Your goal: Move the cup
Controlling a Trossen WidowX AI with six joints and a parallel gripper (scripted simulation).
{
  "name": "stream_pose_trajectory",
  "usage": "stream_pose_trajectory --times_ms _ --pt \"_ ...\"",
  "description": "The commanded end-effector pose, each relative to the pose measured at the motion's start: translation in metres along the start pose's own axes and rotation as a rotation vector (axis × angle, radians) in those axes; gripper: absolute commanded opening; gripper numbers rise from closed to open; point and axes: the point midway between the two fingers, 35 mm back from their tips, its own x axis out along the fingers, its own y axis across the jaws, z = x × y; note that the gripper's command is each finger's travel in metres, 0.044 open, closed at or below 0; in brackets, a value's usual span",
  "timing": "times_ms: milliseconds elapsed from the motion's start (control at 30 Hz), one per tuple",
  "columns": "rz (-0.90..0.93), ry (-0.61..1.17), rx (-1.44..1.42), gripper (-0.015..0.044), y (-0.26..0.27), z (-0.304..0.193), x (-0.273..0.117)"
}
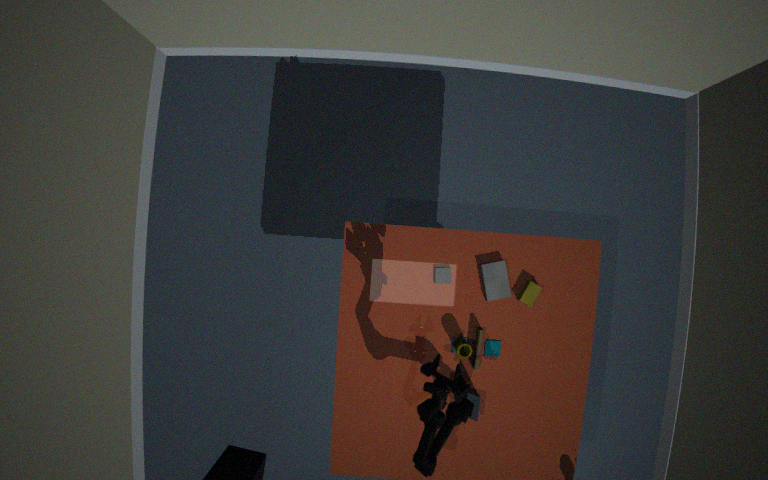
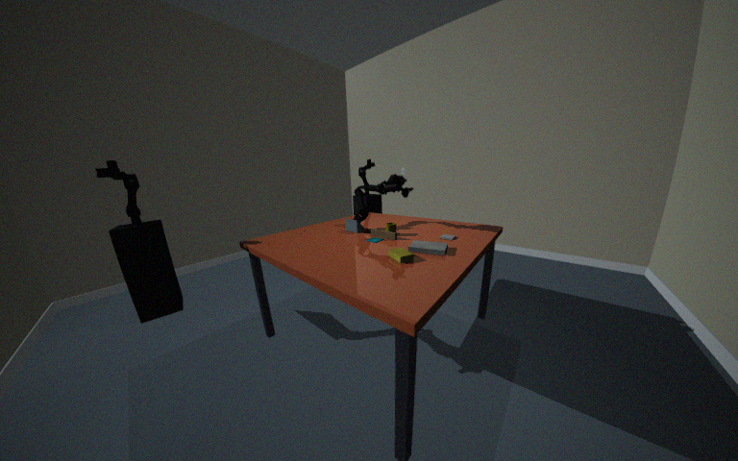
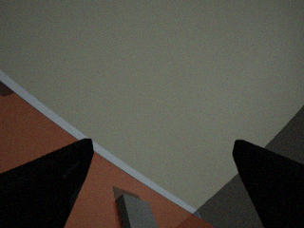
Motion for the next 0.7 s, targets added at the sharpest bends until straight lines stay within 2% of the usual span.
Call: stream_pose_trajectory --times_ms 0,133,267,467,667 --pt "0.002 0.017 0.008 0.0374 0.000 -0.003 0.002" --pt "0.016 0.355 0.189 0.0269 -0.006 -0.072 0.022" --pt "-0.032 0.761 0.461 0.0167 -0.010 -0.146 0.018" --pt "-0.260 1.337 0.965 0.0167 -0.007 -0.218 -0.027" --pt "-0.665 1.822 1.512 0.0167 0.005 -0.229 -0.068"
